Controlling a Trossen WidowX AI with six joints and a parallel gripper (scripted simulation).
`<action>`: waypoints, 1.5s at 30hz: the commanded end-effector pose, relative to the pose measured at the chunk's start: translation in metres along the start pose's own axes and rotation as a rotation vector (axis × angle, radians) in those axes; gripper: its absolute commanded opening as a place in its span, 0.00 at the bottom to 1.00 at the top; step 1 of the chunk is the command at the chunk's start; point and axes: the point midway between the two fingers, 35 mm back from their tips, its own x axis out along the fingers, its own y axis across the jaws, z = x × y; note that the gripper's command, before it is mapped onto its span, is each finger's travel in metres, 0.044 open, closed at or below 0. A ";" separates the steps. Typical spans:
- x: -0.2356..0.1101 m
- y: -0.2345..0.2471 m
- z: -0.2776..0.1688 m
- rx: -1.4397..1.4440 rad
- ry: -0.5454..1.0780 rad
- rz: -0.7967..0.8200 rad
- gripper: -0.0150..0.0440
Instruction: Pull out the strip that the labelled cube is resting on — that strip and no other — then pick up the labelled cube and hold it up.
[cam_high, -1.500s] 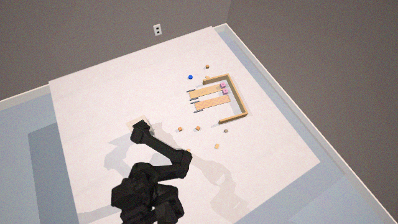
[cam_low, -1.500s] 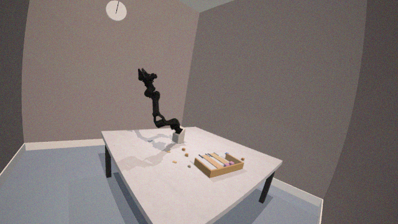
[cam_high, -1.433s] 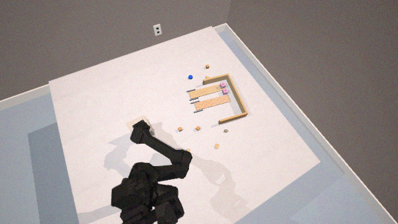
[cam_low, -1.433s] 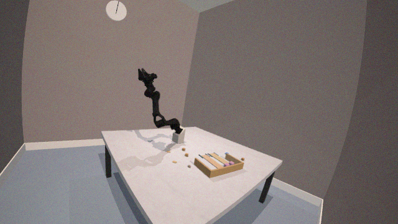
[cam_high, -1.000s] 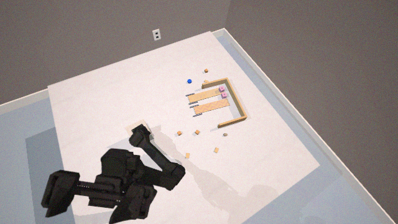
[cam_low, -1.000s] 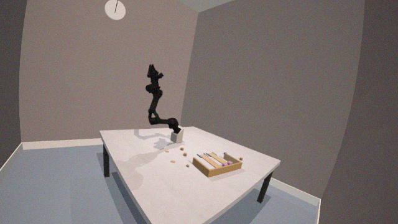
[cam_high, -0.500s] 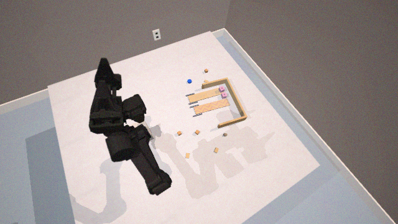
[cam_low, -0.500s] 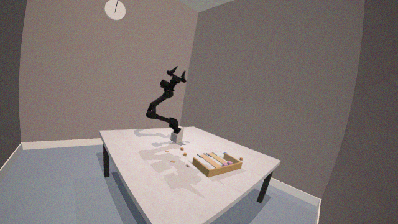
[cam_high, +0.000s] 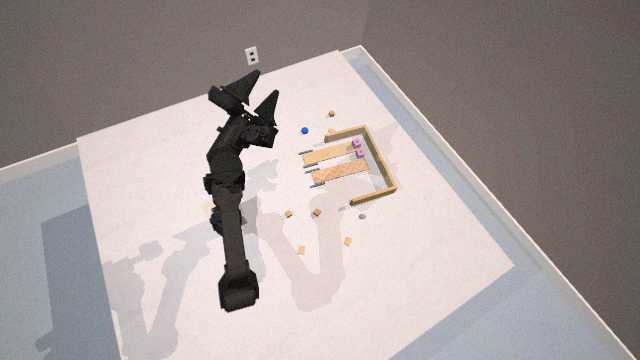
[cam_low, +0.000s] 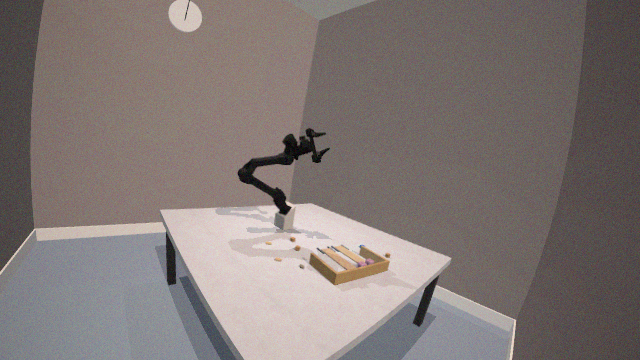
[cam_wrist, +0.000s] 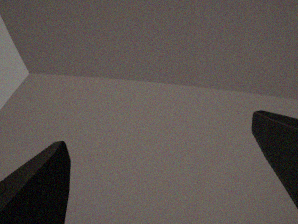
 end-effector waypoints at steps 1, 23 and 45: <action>0.009 -0.041 -0.001 -0.156 -0.011 -0.132 0.93; -0.065 -0.334 0.028 -1.256 0.488 -1.135 0.93; 0.000 -0.390 -0.001 -0.976 0.760 -1.321 0.35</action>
